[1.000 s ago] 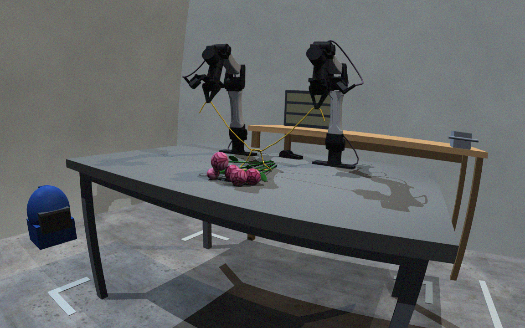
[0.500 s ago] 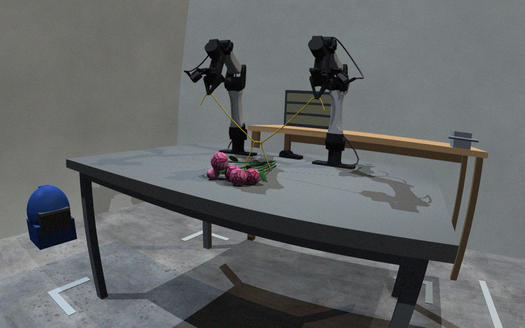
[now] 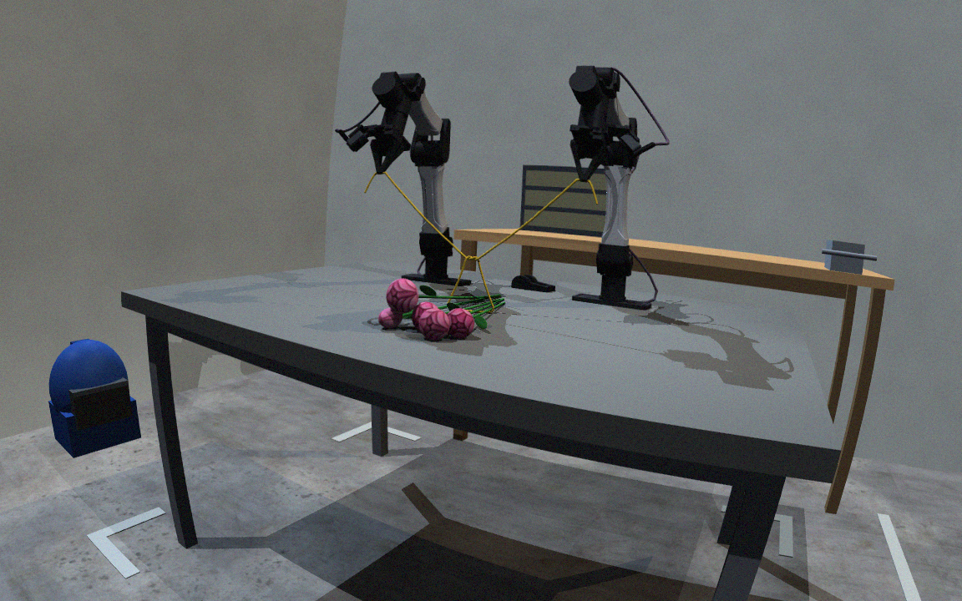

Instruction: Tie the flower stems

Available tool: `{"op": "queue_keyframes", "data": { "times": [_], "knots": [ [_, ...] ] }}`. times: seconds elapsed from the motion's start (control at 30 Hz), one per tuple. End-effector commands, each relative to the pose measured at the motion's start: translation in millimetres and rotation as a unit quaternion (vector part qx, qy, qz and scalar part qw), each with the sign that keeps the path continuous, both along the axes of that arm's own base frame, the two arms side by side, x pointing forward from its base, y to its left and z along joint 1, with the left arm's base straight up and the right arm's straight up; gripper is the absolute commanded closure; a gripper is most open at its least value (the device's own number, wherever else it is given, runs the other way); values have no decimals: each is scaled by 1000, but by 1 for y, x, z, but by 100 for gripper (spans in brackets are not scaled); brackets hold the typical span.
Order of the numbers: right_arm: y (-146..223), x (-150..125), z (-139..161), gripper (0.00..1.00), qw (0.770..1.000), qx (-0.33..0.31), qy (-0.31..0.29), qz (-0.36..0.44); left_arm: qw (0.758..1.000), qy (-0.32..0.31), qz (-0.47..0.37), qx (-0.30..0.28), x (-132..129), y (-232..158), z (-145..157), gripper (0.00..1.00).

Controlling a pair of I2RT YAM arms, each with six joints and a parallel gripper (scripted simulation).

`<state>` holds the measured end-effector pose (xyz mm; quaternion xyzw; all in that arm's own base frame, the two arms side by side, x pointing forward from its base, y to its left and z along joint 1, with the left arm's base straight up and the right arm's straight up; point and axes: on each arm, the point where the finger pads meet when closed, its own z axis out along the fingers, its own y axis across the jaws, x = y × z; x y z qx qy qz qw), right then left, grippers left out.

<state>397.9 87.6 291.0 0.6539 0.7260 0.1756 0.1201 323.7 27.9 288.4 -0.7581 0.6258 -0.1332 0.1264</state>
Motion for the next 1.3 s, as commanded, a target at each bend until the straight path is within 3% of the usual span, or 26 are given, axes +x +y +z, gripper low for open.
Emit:
{"op": "queue_keyframes", "data": {
  "times": [0.0, 0.73, 1.27],
  "knots": [
    [-12, -10, 13, 100, 1000, -4, -6, 0, 1000, -12, -4, 0, -9, 6, 11, 100],
    [-67, 7, 4, 100, 1000, -1, -2, 3, 1000, -12, -4, 2, -19, 63, 8, 100],
    [-139, 19, 3, 100, 1000, -1, -19, 2, 1000, -25, -1, 9, -33, 136, 7, 100]
  ]
}}
